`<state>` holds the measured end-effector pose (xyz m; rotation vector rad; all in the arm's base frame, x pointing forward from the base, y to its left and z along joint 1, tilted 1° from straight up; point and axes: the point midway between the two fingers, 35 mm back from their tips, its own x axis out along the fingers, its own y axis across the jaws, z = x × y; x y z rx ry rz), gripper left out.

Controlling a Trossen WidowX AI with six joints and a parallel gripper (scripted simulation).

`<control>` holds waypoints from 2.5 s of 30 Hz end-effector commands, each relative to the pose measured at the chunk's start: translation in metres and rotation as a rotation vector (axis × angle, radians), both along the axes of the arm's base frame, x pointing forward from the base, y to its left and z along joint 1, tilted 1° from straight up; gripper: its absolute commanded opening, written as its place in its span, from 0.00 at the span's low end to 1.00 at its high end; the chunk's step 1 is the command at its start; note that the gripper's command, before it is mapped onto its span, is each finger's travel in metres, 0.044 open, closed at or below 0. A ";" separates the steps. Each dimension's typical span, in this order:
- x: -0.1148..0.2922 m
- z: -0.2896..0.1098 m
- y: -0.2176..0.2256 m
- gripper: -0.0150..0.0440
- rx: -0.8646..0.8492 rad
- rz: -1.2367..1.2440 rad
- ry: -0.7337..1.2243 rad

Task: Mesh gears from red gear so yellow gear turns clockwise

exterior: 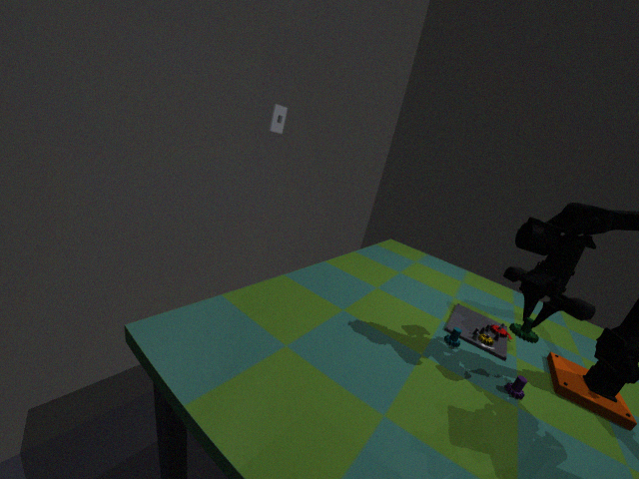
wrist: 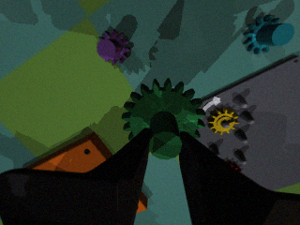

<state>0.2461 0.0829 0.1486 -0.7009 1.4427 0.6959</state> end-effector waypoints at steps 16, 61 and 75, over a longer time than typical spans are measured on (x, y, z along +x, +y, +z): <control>-0.006 0.039 -0.006 0.25 -0.007 -0.017 -0.007; 0.019 -0.018 -0.087 0.25 -0.015 -0.017 -0.009; 0.019 -0.037 -0.115 0.25 -0.018 -0.017 -0.009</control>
